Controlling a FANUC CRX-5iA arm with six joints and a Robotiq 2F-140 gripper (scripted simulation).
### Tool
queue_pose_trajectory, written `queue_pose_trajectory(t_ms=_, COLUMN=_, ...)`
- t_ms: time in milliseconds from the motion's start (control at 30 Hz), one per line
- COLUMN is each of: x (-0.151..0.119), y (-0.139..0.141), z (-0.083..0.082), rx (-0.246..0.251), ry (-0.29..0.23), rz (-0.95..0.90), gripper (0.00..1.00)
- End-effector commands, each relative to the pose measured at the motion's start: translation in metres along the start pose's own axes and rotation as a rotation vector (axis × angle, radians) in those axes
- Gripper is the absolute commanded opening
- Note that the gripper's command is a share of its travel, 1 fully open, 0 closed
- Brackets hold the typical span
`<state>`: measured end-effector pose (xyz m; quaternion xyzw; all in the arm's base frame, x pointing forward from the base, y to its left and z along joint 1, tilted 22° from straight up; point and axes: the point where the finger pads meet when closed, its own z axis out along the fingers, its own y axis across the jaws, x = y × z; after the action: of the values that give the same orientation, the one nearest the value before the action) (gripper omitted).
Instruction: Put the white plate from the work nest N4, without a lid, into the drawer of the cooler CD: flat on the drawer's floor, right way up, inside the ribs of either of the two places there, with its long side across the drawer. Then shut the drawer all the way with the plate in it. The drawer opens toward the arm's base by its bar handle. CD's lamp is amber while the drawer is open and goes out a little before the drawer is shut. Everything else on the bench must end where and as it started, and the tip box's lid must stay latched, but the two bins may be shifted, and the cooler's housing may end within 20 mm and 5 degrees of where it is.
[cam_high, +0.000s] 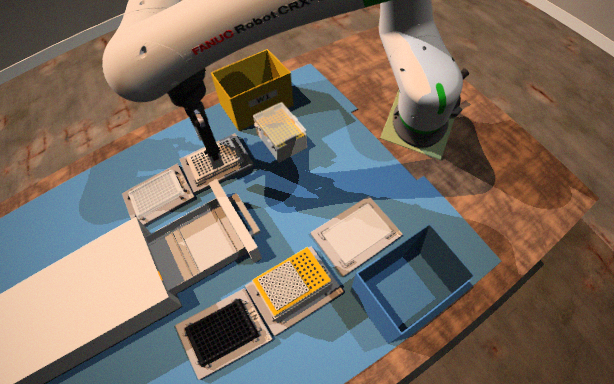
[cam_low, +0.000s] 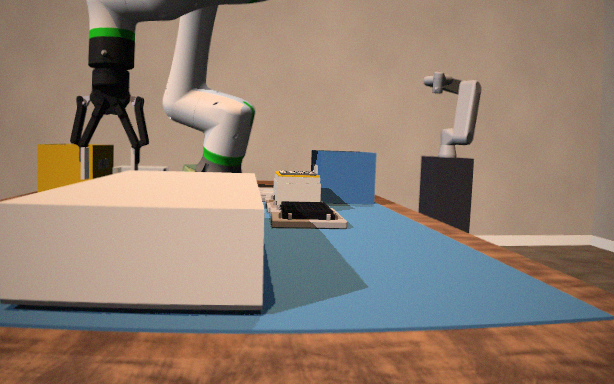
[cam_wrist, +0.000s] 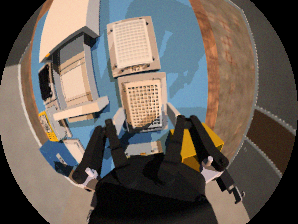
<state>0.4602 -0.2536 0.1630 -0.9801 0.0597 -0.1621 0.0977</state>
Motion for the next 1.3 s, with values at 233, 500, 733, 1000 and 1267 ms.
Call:
queue_pose_trajectory(t_ms=233, x=0.000, y=0.000, z=0.012, rx=0.000, ry=0.000, rz=0.000, gripper=0.66)
queue_pose_trajectory(t_ms=500, x=0.000, y=0.000, z=0.016, rx=0.000, ry=0.000, rz=0.000, gripper=0.66)
queue_pose_trajectory(t_ms=733, x=0.000, y=0.000, z=0.024, rx=0.000, ry=0.000, rz=0.000, gripper=0.66)
queue_pose_trajectory(t_ms=1000, x=0.000, y=0.000, z=0.033, rx=0.000, ry=0.000, rz=0.000, gripper=0.66)
queue_pose_trajectory(t_ms=1267, x=0.000, y=0.000, z=0.036, rx=0.000, ry=0.000, rz=0.000, gripper=0.66)
